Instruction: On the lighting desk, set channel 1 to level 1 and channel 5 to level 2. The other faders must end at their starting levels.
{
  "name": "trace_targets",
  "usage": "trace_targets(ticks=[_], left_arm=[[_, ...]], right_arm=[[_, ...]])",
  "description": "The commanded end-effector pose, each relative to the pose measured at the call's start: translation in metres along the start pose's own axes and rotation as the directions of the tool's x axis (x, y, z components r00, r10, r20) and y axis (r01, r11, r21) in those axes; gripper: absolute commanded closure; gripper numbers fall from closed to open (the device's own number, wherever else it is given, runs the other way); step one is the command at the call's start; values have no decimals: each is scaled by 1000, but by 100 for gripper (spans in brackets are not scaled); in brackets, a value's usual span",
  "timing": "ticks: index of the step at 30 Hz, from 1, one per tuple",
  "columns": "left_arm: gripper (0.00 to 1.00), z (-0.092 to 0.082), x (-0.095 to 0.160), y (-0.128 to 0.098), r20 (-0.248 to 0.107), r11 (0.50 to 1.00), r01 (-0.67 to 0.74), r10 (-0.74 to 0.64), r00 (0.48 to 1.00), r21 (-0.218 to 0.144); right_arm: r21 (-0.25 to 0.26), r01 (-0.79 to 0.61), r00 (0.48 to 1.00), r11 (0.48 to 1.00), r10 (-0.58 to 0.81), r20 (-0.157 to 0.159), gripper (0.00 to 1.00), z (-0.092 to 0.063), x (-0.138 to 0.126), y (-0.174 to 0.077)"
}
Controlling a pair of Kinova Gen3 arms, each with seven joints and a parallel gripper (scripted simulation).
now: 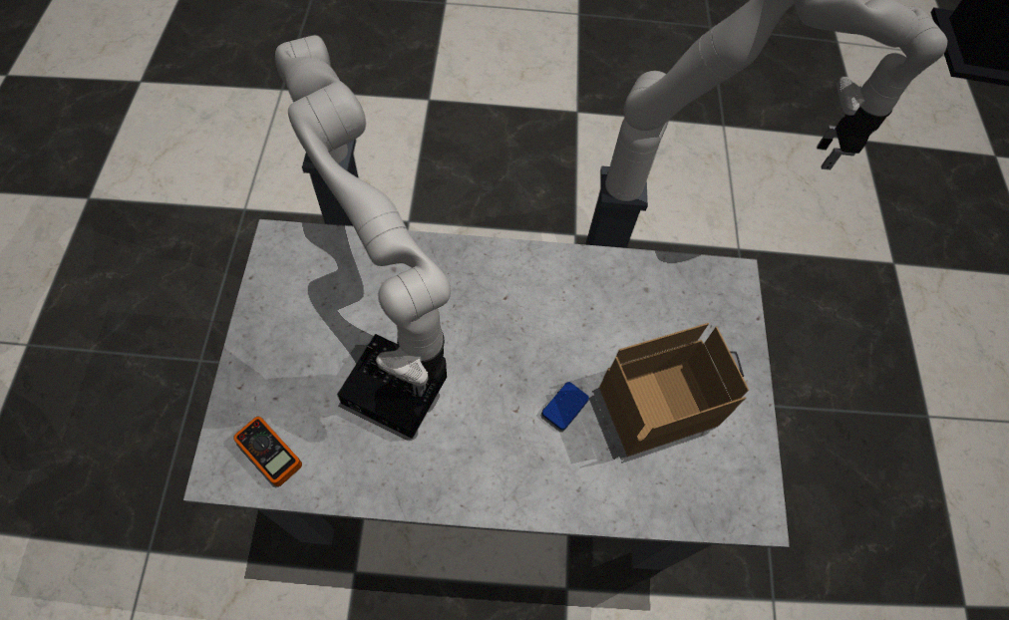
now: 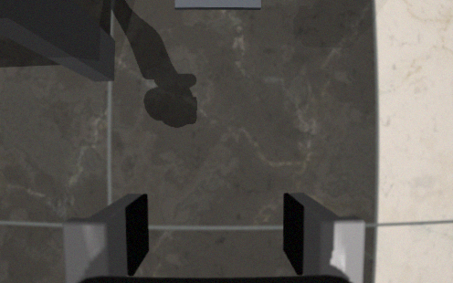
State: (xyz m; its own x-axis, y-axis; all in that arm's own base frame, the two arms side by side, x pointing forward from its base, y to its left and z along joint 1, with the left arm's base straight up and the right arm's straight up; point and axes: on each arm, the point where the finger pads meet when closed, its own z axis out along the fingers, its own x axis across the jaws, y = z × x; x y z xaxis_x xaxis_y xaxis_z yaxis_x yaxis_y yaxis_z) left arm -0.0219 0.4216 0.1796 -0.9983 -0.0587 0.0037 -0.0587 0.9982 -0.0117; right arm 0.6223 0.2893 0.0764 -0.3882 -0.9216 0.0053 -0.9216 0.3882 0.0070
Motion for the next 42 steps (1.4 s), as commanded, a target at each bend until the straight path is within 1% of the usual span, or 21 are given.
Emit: trace_targets(ticks=[1, 42], left_arm=[[0, -1, 0, 3, 4, 1000, -7, 7, 1000, -12], [0, -1, 0, 3, 4, 1000, -7, 7, 1000, -12]], right_arm=[[7, -3, 1000, 1000, 3, 5, 100, -3, -2, 1], [7, -3, 1000, 1000, 3, 5, 100, -3, -2, 9]])
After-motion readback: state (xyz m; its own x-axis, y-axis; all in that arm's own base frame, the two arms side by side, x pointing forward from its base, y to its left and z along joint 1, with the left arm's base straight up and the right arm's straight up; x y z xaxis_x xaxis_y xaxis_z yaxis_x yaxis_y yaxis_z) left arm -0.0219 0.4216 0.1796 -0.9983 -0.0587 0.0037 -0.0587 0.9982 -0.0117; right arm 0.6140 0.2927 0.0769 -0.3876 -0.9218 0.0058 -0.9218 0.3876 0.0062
